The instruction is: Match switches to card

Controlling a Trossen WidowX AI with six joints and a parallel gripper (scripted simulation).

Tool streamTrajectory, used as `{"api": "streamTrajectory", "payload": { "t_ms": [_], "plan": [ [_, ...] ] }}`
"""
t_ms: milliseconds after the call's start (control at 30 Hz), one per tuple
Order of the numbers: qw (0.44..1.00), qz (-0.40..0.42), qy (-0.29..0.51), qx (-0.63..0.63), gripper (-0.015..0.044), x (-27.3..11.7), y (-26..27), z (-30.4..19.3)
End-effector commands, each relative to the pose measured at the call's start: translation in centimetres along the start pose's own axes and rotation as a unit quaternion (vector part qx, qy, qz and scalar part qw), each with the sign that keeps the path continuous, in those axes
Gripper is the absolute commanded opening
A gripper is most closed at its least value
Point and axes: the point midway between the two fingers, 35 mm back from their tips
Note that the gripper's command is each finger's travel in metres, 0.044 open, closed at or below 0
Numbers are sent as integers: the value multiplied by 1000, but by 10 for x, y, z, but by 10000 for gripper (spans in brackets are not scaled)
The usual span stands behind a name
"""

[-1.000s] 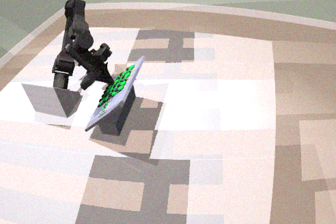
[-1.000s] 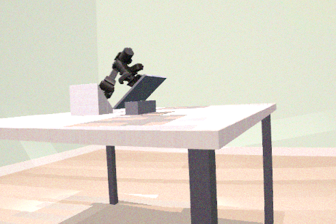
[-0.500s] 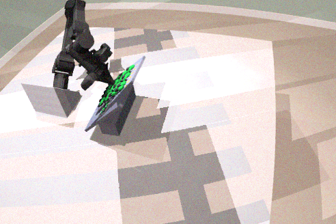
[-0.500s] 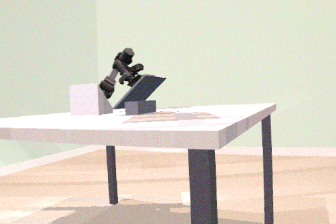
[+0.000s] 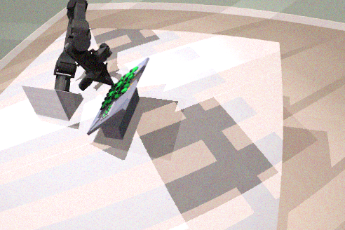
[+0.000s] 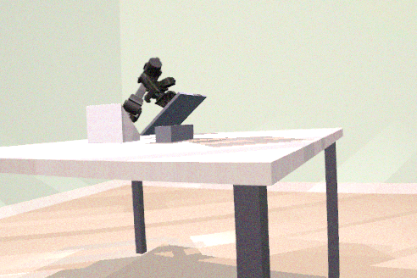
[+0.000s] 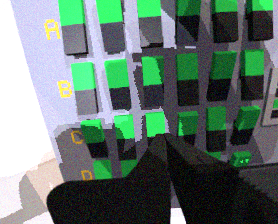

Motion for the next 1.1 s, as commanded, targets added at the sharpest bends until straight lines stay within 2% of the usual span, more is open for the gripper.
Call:
{"api": "streamTrajectory", "payload": {
  "t_ms": [0, 67, 300, 467, 600, 800, 1067],
  "plan": [
    [1000, -1, -10, -1, 0, -35, -1, 1],
    [1000, 3, -14, -1, 0, -47, 1, 0],
    [1000, 3, -15, 0, 0, -49, 0, -3],
    [1000, 2, -14, 0, 0, -48, -8, -56],
    [1000, 3, -14, 0, 0, -47, -8, -59],
    [1000, 5, -27, 0, 0, -13, -8, -58],
    [1000, 6, -28, 0, 0, -10, -7, -58]
  ]
}}
Point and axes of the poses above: the point midway between the two fingers, 35 mm back from their tips, its own x axis out along the fingers, its own y axis across the jaws, z = x × y, and after that the axes turned 9 degrees about x, right-handed
